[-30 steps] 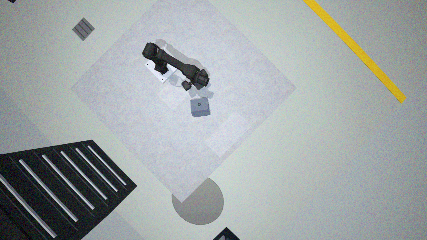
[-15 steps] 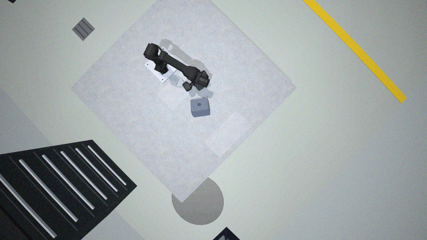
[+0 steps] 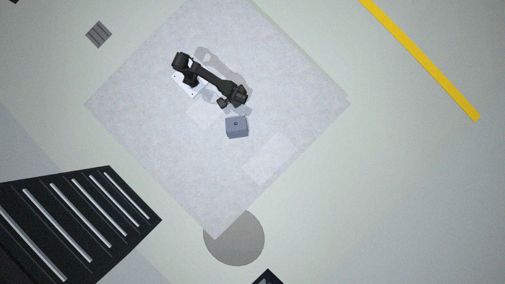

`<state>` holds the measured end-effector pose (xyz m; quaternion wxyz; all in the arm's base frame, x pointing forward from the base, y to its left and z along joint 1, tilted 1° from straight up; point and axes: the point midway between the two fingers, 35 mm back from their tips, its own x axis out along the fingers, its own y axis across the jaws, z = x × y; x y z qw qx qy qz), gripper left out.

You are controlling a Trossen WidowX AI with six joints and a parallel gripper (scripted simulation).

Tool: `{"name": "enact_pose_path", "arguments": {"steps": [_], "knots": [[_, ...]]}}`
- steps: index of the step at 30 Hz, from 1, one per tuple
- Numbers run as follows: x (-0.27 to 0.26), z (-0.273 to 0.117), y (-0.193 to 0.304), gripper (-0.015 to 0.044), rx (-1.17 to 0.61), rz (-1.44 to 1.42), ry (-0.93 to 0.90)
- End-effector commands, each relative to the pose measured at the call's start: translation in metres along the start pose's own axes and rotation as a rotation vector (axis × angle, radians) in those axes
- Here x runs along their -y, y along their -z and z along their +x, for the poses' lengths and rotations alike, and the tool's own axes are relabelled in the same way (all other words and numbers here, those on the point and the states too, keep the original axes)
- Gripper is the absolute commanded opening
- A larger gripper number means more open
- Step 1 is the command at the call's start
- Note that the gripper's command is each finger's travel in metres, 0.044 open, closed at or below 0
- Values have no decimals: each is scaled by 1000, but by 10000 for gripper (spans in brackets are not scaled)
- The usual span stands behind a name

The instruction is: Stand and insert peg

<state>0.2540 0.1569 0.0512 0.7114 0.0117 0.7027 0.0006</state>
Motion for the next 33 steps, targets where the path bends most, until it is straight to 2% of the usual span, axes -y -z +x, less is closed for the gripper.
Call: {"name": "enact_pose_path", "arguments": {"steps": [1,11,23,24,33], "knots": [[2,7,1,440,-3,5,7],[3,20,3,440,-3,5,8],[3,20,3,125,-3,5,8],[3,20,3,110,-3,5,8],[3,20,3,97,-3,5,8]]}}
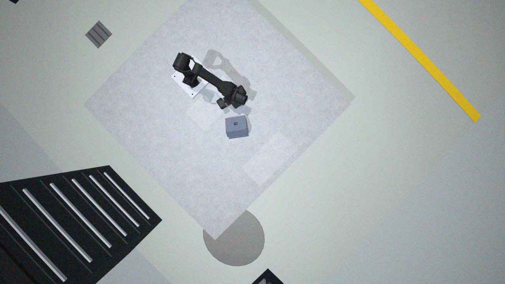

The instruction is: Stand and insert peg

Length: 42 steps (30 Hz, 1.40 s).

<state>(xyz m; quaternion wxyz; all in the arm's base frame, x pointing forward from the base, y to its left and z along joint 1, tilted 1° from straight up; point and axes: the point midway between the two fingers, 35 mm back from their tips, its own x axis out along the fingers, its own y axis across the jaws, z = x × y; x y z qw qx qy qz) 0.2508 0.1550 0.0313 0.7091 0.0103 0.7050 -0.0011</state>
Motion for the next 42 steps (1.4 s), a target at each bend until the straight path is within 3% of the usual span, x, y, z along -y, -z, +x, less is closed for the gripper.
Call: {"name": "enact_pose_path", "arguments": {"steps": [1,7,42], "knots": [[0,0,-1,90,4,5,3],[0,0,-1,51,4,5,3],[0,-16,12,51,266,-1,-1]]}}
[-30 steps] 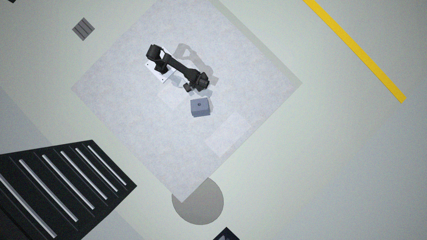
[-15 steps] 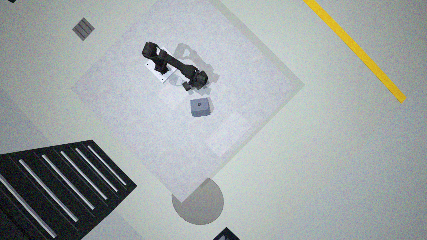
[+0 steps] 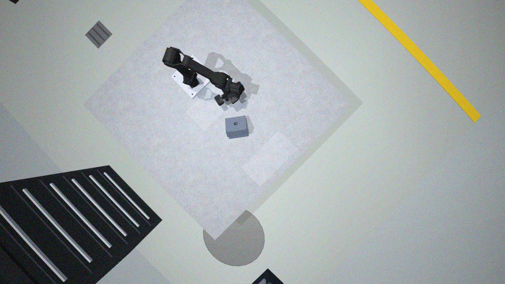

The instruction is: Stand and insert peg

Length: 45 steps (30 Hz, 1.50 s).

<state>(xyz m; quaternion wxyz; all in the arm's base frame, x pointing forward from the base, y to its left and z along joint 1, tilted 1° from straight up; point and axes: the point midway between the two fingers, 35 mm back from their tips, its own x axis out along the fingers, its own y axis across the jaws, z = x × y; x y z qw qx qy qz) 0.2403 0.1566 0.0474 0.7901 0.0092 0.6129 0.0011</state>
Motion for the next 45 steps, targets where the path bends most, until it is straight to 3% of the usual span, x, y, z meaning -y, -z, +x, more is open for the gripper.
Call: {"name": "enact_pose_path", "arguments": {"steps": [1,45], "knots": [[1,-1,2,51,29,5,4],[1,-23,21,51,407,3,4]]}}
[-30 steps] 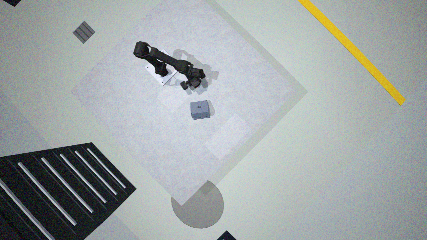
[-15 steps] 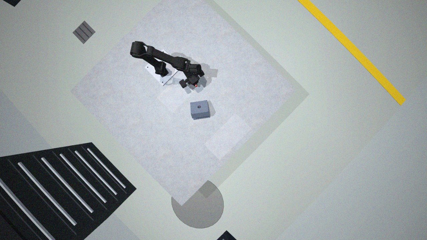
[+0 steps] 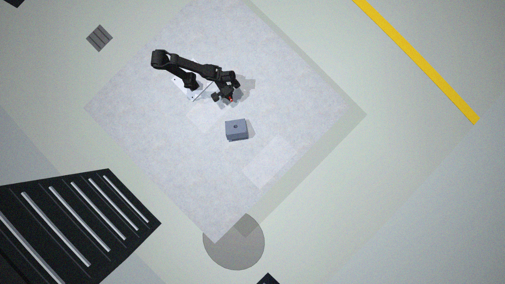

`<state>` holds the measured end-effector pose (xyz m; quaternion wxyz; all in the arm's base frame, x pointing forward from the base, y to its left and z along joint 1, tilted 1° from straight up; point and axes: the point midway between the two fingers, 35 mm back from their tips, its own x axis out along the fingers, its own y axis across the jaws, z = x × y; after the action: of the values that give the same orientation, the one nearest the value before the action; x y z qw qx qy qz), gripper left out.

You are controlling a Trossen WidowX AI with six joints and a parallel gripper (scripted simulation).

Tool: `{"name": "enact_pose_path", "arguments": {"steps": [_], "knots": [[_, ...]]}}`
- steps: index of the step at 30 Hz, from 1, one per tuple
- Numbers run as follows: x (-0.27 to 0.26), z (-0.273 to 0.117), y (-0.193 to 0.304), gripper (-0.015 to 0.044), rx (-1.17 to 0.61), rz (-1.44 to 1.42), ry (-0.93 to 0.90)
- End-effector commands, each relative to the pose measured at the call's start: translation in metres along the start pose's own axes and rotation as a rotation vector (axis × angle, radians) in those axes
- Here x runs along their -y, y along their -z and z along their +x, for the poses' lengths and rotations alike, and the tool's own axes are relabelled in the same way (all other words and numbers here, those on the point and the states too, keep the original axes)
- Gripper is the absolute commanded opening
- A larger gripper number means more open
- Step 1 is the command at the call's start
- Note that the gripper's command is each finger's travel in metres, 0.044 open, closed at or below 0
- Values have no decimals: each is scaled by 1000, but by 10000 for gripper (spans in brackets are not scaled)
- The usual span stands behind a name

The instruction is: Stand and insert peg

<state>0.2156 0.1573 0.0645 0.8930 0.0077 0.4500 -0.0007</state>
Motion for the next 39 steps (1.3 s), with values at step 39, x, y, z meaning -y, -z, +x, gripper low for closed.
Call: {"name": "enact_pose_path", "arguments": {"steps": [39], "knots": [[1,-21,19,51,355,3,4]]}}
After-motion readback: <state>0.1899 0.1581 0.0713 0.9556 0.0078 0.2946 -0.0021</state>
